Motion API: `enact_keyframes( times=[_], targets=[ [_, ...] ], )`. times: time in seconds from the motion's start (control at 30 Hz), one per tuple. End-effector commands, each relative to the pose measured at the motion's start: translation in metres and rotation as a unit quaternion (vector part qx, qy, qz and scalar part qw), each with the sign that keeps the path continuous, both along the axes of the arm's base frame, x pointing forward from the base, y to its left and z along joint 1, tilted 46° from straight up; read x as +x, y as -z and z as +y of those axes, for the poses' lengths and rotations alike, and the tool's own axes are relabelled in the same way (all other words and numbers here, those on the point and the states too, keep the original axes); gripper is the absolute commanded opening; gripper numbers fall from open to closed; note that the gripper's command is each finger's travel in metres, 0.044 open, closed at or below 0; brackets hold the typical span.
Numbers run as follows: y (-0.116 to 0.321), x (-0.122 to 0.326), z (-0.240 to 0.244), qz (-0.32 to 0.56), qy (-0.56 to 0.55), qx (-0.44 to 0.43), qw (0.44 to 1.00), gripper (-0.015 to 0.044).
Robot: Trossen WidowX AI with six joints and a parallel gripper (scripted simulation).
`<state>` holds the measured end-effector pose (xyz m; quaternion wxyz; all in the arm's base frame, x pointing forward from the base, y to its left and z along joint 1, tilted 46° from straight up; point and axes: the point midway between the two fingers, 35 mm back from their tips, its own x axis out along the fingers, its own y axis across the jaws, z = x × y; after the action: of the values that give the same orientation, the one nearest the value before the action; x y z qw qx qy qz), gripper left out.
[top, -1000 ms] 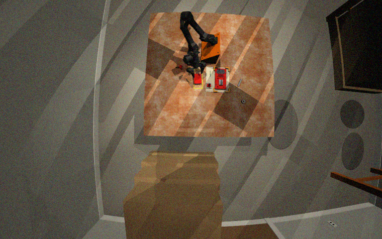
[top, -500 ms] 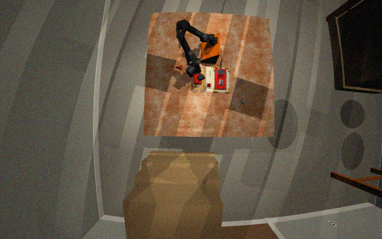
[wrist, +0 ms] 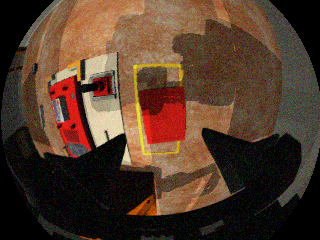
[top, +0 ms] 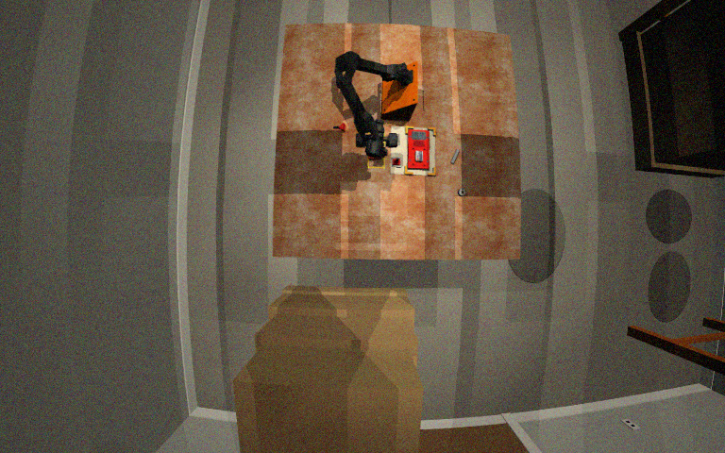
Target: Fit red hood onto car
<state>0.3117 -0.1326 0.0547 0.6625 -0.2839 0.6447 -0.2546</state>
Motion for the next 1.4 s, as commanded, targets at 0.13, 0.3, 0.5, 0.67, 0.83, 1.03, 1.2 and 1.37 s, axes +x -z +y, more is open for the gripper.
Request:
enact_keyframes(
  times=[0.13, 0.3, 0.5, 0.67, 0.83, 1.03, 1.2, 1.37],
  targets=[
    [-0.003, 0.001, -0.001, 0.028, -0.019, -0.012, 0.999, 0.0440],
    [-0.001, 0.001, -0.003, 0.028, -0.018, -0.012, 0.999, 0.0440],
    [0.003, 0.002, -0.007, 0.028, -0.018, -0.012, 0.999, 0.0440],
    [0.007, 0.002, -0.010, 0.028, -0.018, -0.012, 0.999, 0.0440],
    [0.010, 0.002, -0.014, 0.028, -0.018, -0.012, 0.999, 0.0440],
    [0.014, 0.002, -0.018, 0.028, -0.018, -0.012, 0.999, 0.0440],
    [0.017, 0.002, -0.022, 0.028, -0.018, -0.012, 0.999, 0.0440],
    [0.021, 0.002, -0.026, 0.028, -0.018, -0.012, 0.999, 0.0440]
  ],
)
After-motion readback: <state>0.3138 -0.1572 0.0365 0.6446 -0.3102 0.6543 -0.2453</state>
